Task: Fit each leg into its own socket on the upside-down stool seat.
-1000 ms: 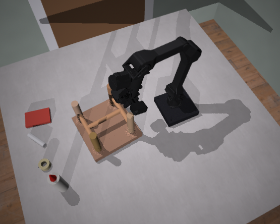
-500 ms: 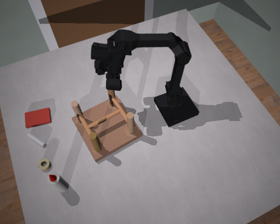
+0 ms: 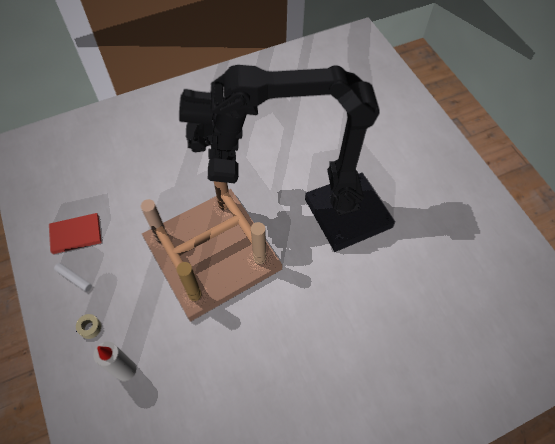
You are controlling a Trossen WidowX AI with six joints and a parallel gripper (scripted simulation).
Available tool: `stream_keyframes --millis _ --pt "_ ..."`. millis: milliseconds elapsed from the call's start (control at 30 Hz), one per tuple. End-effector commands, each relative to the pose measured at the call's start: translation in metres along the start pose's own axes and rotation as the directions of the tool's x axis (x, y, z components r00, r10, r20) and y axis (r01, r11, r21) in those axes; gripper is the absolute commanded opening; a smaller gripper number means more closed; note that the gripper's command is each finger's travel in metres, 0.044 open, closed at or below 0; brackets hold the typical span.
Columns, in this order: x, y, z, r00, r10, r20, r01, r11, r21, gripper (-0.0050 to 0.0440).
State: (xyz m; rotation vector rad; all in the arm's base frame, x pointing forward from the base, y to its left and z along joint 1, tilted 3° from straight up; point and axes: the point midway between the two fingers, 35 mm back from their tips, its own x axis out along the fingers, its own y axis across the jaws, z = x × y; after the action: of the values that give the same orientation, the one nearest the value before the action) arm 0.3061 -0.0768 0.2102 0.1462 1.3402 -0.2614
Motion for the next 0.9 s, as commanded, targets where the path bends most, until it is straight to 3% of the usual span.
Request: stream_keyframes --millis 0,867 --pt "0.003 -0.001 -0.003 1.000 -0.002 0.003 0.002 1.000 0.004 0.0000" --pt "0.027 -0.001 -0.008 1.000 -0.002 0.003 0.002 1.000 0.004 0.0000"
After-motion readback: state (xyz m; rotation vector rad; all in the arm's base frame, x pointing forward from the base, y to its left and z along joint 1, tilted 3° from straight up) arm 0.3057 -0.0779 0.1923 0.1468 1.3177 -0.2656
